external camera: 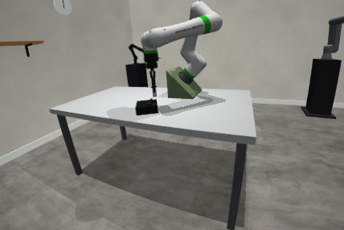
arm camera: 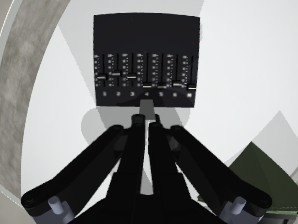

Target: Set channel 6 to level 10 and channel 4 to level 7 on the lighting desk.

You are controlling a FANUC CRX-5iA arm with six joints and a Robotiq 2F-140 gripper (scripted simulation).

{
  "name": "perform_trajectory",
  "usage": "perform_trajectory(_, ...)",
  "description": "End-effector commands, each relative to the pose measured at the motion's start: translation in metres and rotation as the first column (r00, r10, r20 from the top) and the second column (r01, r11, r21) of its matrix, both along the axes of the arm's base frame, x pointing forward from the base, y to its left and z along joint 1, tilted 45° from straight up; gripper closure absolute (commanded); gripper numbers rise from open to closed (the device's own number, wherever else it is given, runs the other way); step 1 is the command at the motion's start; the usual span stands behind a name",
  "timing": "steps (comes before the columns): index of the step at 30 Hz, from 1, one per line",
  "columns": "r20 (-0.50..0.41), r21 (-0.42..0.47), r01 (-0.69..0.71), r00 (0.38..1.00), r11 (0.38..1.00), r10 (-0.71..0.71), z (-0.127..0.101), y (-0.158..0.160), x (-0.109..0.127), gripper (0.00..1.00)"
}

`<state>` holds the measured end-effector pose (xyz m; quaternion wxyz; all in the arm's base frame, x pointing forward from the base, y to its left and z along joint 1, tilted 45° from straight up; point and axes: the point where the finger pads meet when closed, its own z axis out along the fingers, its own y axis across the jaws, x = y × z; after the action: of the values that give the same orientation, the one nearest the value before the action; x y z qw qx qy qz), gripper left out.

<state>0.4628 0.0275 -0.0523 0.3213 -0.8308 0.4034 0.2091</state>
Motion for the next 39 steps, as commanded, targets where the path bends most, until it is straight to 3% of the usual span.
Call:
perform_trajectory(1,0.0,0.0,0.0,1.0,1.0,0.0,-0.001,0.0,0.0,1.0)
perform_trajectory(39,0.0,0.0,0.0,1.0,1.0,0.0,-0.014,0.014,-0.002,1.0)
